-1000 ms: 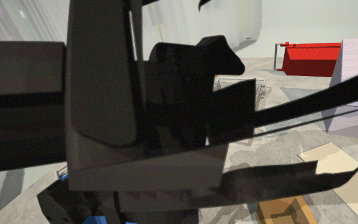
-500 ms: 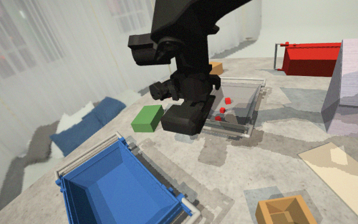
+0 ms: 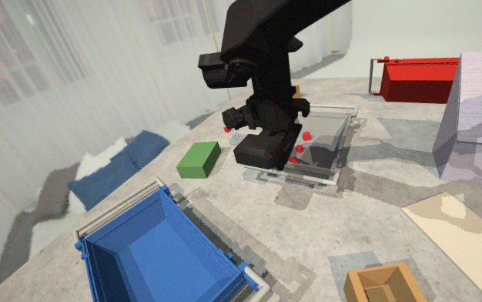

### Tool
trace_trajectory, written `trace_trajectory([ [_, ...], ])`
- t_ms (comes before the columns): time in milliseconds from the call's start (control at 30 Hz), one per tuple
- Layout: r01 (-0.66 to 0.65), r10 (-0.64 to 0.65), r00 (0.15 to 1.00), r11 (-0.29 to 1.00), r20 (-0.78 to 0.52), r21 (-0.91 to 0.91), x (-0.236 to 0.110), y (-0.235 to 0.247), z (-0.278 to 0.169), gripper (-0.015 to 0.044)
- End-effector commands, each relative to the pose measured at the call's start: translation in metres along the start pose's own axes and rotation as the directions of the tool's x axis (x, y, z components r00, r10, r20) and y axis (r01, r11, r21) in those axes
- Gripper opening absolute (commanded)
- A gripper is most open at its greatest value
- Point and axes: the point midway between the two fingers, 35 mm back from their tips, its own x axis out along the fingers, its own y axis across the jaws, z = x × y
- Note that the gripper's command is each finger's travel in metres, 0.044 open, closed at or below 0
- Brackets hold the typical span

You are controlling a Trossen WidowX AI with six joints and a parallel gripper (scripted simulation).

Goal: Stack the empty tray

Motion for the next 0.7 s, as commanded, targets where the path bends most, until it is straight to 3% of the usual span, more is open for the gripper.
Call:
trace_trajectory([
  [0, 0.003, -0.003, 1.0, 1.0, -0.01, 0.009, 0.022, -0.003, -0.002, 0.0085],
  [333, 0.001, 0.0, 1.0, 1.0, -0.01, 0.009, 0.043, -0.002, -0.004, 0.0085],
  [667, 0.002, -0.002, 1.0, 1.0, -0.01, 0.009, 0.014, -0.02, -0.003, 0.0085],
])
